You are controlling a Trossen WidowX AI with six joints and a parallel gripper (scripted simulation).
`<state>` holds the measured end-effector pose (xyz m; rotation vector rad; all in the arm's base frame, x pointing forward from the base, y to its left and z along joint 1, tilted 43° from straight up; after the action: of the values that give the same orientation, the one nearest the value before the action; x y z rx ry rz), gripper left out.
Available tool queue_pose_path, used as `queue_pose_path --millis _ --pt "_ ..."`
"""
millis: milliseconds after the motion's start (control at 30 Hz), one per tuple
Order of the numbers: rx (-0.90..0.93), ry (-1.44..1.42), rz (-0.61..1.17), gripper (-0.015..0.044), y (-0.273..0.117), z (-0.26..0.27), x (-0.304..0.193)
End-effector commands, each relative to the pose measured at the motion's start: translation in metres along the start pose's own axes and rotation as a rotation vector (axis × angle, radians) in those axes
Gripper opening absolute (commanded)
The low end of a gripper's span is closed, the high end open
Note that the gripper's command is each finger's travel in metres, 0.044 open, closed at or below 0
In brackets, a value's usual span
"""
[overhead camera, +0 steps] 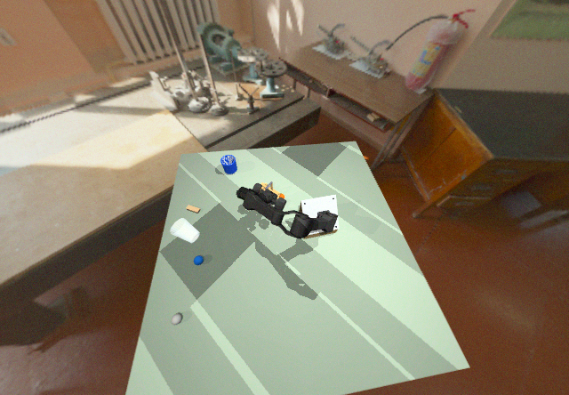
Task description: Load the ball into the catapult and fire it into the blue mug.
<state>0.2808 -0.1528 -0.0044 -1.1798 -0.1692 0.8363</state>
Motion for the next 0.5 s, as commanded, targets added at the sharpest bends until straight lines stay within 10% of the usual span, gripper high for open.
queue_pose_path --millis 0,467 --pt "0.0 -0.014 0.007 0.0 0.002 0.002 0.002" --pt "0.0 -0.014 0.006 0.0 0.018 0.004 0.019"
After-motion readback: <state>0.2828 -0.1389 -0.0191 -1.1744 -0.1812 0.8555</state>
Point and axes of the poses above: the point midway between the two fingers, 35 mm back from their tips, its own y axis out along the fingers, its own z axis across the jaws, x = y × z, the point moved 8 cm from there along -y, back along the fingers, and after that the axes turned 15 degrees about y, right-handed, at the moved point
